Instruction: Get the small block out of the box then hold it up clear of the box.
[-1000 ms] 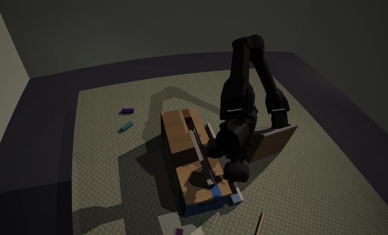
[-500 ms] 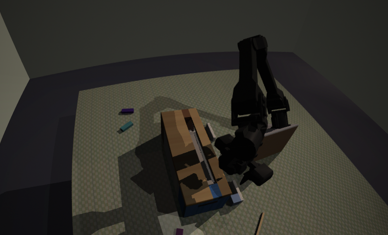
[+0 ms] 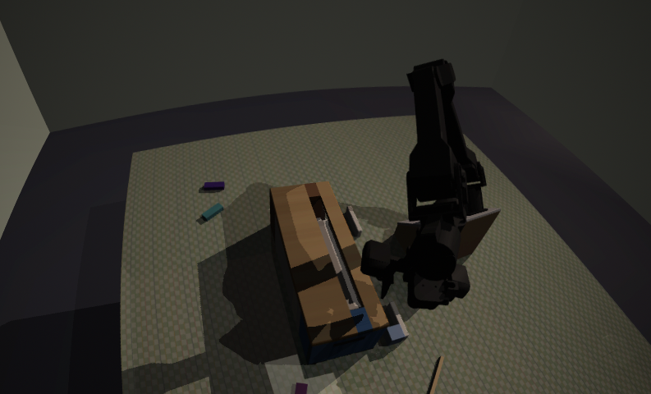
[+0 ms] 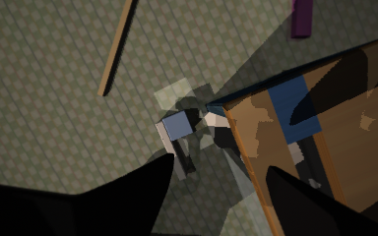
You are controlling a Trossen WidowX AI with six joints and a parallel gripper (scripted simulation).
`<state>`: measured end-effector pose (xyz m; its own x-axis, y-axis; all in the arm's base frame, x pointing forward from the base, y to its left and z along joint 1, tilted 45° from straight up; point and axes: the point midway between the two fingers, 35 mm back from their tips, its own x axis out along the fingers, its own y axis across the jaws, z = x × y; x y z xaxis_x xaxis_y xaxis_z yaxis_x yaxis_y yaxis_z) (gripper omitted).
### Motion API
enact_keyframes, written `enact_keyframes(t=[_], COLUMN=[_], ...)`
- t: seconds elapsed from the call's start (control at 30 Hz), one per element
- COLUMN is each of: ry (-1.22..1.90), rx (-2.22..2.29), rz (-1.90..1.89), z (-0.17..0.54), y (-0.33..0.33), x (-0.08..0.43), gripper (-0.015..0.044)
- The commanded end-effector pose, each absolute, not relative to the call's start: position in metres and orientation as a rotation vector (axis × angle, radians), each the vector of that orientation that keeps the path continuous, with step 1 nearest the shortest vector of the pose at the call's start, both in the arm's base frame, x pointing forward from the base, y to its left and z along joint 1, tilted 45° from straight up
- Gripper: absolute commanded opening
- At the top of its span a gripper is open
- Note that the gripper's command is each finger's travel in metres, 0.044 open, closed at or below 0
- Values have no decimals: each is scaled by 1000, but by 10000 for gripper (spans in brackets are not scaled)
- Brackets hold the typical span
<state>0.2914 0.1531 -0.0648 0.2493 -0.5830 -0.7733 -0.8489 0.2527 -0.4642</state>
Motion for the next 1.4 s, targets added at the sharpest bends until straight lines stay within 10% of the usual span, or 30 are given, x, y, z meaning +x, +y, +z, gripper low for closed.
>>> enact_keyframes(t=[0.0, 0.73, 1.37], ry=[1293, 835, 832], rx=[-2270, -3152, -3156], rz=[938, 1883, 1888], z=[-72, -78, -78], y=[166, 178, 178], x=[283, 273, 272], gripper=[285, 285, 285])
